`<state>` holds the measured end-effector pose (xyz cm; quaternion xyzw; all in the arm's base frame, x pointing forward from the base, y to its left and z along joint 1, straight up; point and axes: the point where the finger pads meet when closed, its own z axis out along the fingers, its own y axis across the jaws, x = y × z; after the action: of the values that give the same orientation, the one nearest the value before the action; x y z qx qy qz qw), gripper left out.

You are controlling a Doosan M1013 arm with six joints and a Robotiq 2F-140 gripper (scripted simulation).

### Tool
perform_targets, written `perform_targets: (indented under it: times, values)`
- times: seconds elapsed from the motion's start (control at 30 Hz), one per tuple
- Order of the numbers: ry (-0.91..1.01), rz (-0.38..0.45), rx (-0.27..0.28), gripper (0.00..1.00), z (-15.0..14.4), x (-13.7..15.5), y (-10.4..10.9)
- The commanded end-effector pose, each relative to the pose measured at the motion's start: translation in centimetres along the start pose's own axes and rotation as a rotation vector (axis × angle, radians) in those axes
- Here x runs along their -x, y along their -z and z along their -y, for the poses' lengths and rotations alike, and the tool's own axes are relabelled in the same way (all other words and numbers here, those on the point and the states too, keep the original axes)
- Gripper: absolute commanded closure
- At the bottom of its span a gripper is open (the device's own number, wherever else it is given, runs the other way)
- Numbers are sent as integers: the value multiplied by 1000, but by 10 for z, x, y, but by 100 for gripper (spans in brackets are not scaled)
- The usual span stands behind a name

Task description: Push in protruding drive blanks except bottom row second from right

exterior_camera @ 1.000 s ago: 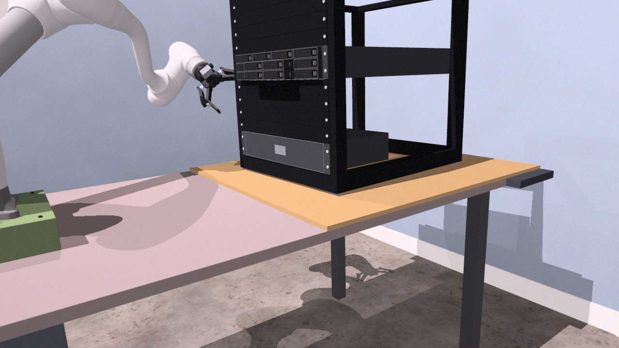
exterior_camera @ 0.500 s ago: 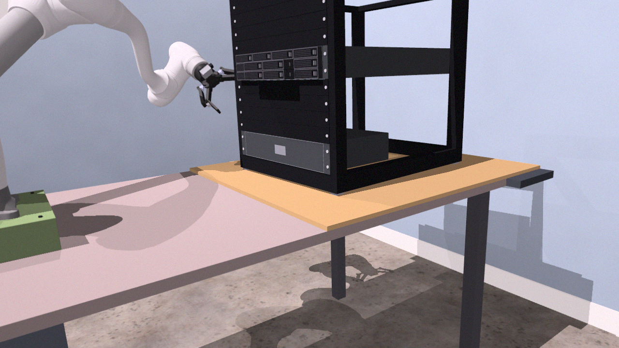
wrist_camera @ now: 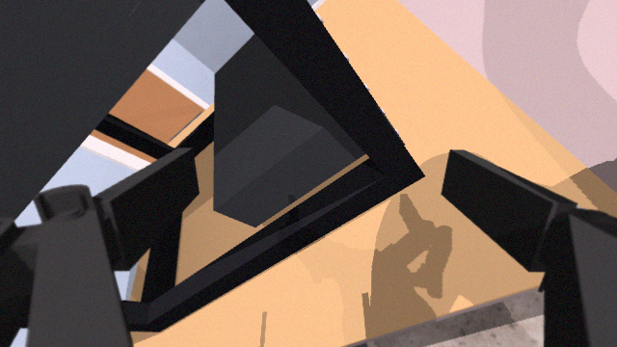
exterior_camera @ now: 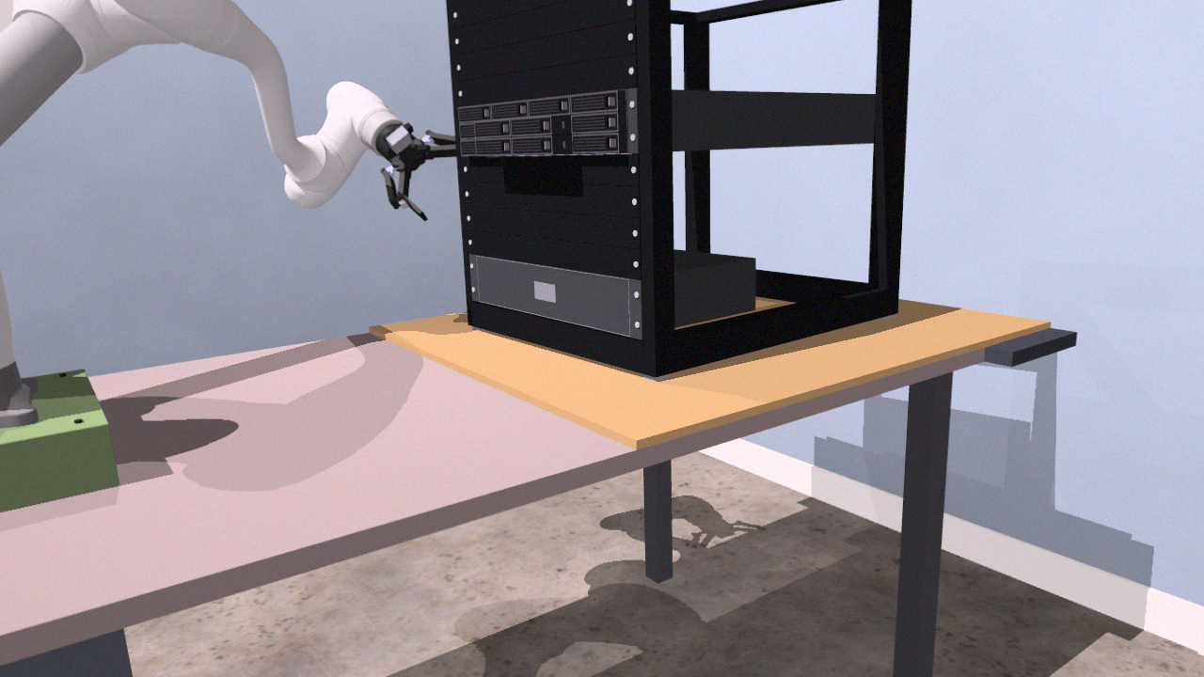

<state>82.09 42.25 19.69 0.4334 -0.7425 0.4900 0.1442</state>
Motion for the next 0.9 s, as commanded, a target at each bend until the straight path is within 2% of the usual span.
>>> perform_targets:
  times: [0.0, 0.17, 0.23, 0.73, 0.8, 0.87]
  values:
    - [-4, 6, 1, 0, -9, -7, 4]
    - [-4, 5, 2, 0, -34, -28, 7]
    - [-4, 5, 2, 0, -34, -28, 7]
    - [-4, 6, 1, 0, -161, -132, 29]
    - [-4, 6, 1, 0, -161, -132, 29]
    - [-4, 5, 1, 0, -177, -145, 31]
